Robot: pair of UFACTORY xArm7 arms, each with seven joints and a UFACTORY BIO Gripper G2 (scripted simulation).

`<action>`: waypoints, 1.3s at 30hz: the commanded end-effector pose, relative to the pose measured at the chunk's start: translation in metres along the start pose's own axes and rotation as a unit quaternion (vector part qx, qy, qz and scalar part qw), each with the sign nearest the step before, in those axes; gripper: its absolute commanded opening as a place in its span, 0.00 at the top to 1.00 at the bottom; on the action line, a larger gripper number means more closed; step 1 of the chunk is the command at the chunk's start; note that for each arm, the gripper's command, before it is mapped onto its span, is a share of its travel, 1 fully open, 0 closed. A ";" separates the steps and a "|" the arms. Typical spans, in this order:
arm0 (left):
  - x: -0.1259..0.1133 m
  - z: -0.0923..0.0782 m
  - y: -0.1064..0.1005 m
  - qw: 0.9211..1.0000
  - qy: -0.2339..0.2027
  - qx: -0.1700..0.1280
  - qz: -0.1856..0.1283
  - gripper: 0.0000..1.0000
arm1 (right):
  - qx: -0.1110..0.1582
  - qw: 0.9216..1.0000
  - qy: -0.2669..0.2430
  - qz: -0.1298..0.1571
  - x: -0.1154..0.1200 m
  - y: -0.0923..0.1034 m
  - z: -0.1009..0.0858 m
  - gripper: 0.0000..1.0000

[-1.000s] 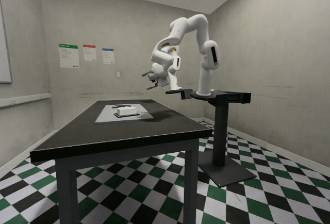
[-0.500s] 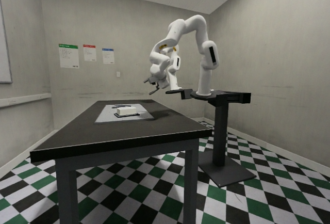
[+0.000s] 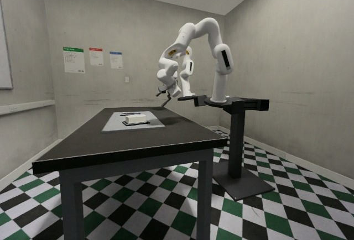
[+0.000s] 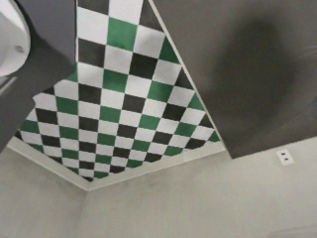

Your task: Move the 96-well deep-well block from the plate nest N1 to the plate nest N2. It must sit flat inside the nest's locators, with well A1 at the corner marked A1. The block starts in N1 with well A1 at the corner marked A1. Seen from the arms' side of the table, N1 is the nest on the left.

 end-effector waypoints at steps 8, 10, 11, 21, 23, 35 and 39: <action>-0.004 0.028 -0.002 0.981 0.090 -0.014 0.169 0.63 | 0.000 1.000 -0.001 0.000 0.000 0.000 -0.001 0.00; -0.005 0.028 -0.003 0.978 0.097 -0.017 0.182 0.63 | 0.000 1.000 -0.001 0.000 0.000 0.000 -0.001 0.00; -0.005 0.028 -0.003 0.978 0.097 -0.017 0.182 0.63 | 0.000 1.000 -0.001 0.000 0.000 0.000 -0.001 0.00; -0.030 0.053 0.010 0.939 0.148 -0.091 0.297 0.63 | 0.000 1.000 -0.001 0.000 0.000 0.000 -0.001 0.00; -0.038 0.057 0.013 0.931 0.155 -0.108 0.313 0.63 | 0.000 1.000 -0.001 0.000 0.000 0.000 -0.001 0.00; -0.069 0.069 0.022 0.904 0.168 -0.171 0.354 0.63 | 0.000 1.000 -0.001 0.000 0.000 0.000 -0.001 0.00; -0.086 0.073 0.025 0.891 0.171 -0.204 0.368 0.63 | 0.000 1.000 -0.001 0.000 0.000 0.000 -0.001 0.00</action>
Point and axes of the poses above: on each arm, the point midway between the two finger pads, its own z axis out along the fingers, its own x axis across the jaws, y = z × x, the point moved 6 cm from there along -z, back along the fingers, and after that the axes turned 13 degrees about z, right-handed, at the moved point
